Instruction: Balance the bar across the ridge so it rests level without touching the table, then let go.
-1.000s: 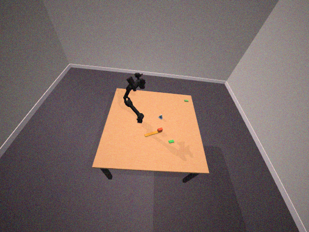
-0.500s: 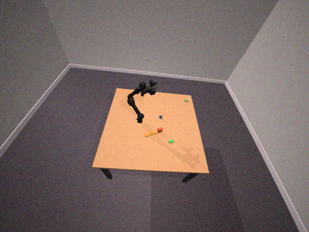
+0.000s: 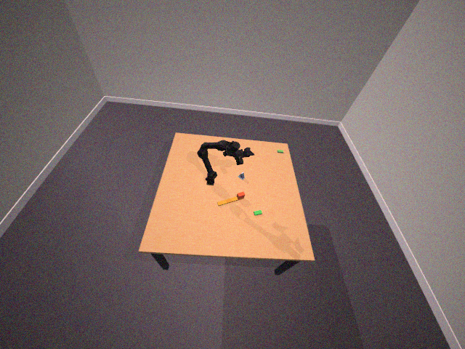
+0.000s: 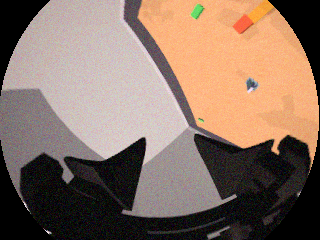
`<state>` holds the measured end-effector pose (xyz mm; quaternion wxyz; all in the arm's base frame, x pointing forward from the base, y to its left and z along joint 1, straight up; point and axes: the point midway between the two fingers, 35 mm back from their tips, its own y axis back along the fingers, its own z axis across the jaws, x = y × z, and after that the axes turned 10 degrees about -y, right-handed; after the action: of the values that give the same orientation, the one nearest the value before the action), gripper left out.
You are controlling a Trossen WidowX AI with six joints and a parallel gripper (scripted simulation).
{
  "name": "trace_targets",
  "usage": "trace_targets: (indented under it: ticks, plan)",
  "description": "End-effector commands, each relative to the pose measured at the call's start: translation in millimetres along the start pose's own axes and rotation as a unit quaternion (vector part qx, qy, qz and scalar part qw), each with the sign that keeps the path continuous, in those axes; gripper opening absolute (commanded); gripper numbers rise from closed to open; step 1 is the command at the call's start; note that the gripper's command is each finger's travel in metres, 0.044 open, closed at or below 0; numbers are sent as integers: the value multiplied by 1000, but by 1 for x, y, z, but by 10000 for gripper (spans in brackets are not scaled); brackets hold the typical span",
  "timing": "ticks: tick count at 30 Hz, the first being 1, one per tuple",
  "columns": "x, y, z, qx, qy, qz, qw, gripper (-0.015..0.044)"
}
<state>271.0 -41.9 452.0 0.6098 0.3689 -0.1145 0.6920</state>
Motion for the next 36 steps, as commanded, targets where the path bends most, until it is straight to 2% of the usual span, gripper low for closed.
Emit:
trace_targets:
  ticks: [1, 12, 24, 27, 36]
  plan:
    - [-48, -18, -7, 21, -63, -78, 995, 315]
    - [-180, -33, -53, 98, -215, -305, 922, 315]
    - [-281, 3, -130, 208, -316, -522, 764, 315]
    - [-289, 11, -140, 224, -323, -545, 740, 315]
    - [-301, 4, -149, 224, -323, -545, 741, 315]
